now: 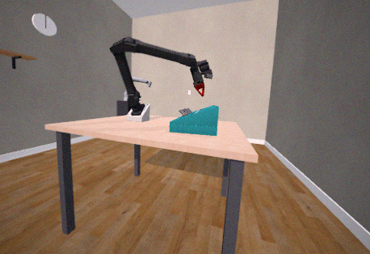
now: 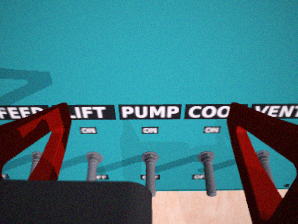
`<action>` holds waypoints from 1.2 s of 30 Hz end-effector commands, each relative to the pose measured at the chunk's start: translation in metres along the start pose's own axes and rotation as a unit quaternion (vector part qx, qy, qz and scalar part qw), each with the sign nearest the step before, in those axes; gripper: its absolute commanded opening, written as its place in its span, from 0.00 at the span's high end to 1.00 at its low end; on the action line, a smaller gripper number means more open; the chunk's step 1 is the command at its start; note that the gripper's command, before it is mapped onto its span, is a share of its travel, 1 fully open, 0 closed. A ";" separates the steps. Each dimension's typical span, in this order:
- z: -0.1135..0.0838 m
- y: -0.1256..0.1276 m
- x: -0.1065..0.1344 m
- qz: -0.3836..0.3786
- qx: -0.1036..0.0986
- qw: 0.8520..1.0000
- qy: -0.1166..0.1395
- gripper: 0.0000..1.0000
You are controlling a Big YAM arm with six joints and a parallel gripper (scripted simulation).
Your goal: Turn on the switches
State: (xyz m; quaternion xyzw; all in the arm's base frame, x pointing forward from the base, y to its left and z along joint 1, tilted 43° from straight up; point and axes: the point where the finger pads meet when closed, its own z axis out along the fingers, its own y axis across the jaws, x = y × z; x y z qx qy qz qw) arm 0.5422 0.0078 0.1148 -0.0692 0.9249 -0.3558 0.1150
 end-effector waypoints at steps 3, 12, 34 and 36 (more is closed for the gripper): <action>-0.016 -0.009 -0.013 0.005 -0.002 1.000 -0.021 0.00; -0.016 -0.009 -0.013 0.007 -0.002 1.000 -0.021 0.00; -0.016 -0.009 -0.013 0.007 -0.002 1.000 -0.021 0.00; -0.016 -0.009 -0.013 0.007 -0.002 1.000 -0.021 0.00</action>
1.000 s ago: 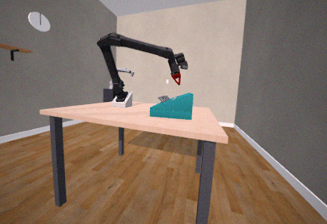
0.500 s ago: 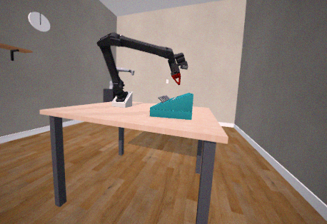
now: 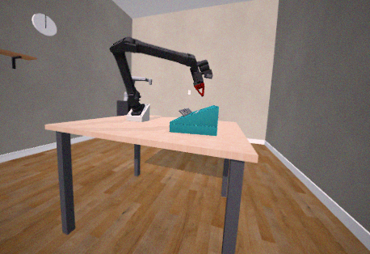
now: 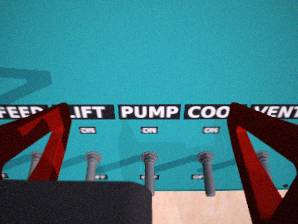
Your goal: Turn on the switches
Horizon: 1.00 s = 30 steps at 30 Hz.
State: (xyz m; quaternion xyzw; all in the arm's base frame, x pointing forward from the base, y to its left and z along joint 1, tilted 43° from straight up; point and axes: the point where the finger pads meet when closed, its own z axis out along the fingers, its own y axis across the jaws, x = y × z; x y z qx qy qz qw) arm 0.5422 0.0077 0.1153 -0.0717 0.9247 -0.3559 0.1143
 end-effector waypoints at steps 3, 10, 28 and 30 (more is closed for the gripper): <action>-0.016 -0.009 -0.013 0.009 -0.002 1.000 -0.020 0.00; -0.016 -0.009 -0.013 0.009 -0.002 1.000 -0.020 0.00; -0.020 -0.054 -0.021 0.022 0.000 0.999 -0.025 0.00; -0.020 -0.062 -0.021 0.022 0.000 0.999 -0.025 0.00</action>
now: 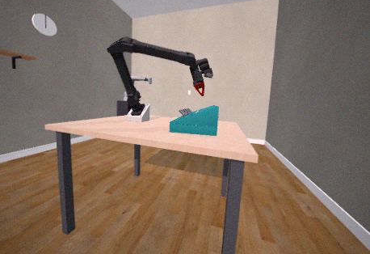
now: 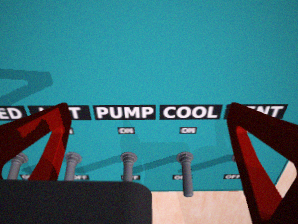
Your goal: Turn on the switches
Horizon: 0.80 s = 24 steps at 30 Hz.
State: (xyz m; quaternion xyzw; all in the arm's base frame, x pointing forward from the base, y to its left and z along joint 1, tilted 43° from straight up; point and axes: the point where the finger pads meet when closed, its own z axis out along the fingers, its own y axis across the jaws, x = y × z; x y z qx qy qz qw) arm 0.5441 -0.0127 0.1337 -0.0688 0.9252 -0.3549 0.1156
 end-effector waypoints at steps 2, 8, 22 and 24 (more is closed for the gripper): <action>-0.019 -0.040 -0.018 0.016 0.001 1.000 -0.022 0.00; -0.019 -0.054 -0.017 0.017 0.002 1.000 -0.023 0.00; -0.012 -0.051 -0.010 -0.002 0.000 1.000 -0.013 0.00; -0.012 -0.051 -0.010 -0.002 0.000 1.000 -0.013 0.00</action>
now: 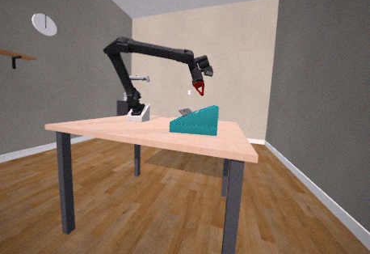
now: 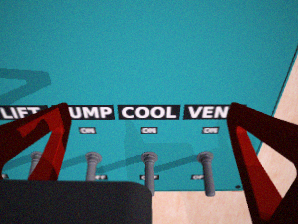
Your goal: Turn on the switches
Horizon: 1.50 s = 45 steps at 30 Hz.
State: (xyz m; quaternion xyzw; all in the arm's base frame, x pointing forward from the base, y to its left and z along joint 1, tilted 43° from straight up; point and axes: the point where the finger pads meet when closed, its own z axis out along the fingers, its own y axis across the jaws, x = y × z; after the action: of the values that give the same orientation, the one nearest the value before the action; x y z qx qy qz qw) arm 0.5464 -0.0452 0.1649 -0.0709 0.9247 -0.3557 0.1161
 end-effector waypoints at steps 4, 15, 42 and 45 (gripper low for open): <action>-0.011 -0.006 -0.009 0.001 -0.001 1.000 -0.012 0.00; -0.011 -0.006 -0.009 0.001 -0.001 1.000 -0.012 0.00; -0.011 -0.006 -0.009 0.001 0.000 1.000 -0.012 0.00; -0.011 -0.013 -0.010 0.005 0.000 1.000 -0.012 0.00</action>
State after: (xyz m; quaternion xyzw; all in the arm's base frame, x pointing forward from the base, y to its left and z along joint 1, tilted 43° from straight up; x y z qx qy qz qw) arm 0.5464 -0.0453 0.1650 -0.0715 0.9246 -0.3558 0.1159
